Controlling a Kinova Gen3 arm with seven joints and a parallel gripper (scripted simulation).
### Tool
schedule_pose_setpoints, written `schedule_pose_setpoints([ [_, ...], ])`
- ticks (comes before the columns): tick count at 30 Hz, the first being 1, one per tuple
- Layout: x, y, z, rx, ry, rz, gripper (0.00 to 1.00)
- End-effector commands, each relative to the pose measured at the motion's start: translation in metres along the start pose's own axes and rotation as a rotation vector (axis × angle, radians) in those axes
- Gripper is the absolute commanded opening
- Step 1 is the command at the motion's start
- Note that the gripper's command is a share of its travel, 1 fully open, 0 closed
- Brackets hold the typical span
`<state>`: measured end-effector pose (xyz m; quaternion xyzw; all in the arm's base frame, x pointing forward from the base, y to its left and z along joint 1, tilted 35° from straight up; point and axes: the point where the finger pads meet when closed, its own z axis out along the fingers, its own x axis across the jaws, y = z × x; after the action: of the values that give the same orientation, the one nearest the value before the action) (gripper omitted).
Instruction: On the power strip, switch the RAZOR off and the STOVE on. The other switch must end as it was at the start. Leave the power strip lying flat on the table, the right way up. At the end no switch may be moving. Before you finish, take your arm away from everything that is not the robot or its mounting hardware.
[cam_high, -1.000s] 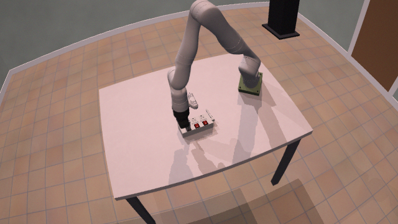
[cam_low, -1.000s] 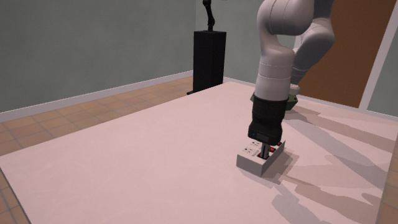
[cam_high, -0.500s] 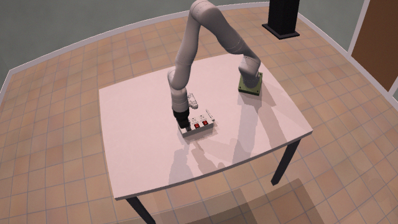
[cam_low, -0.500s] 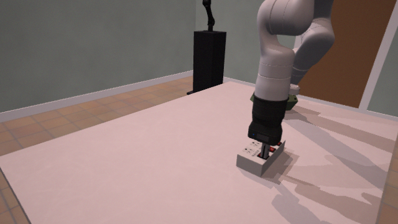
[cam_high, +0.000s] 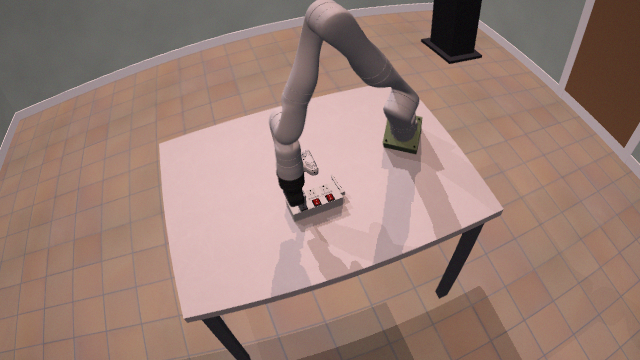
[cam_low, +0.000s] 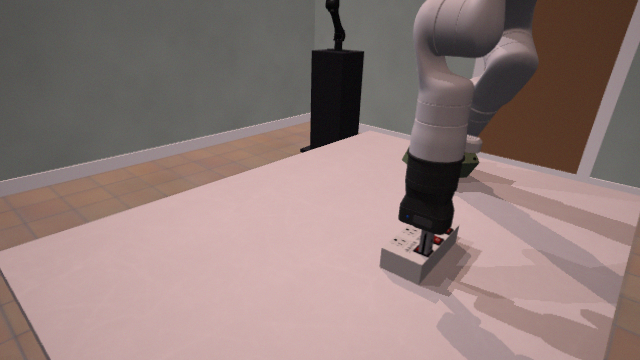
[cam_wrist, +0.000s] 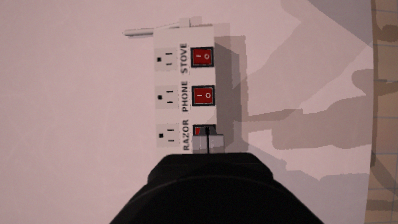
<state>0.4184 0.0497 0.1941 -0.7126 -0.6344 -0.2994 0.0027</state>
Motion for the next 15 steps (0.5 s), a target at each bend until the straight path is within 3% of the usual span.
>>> schedule_pose_setpoints([
  [1, -0.002, 0.000, 0.002, -0.002, -0.002, 0.001, 0.00],
  [15, 0.000, 0.000, -0.020, 0.002, 0.002, 0.000, 0.00],
])
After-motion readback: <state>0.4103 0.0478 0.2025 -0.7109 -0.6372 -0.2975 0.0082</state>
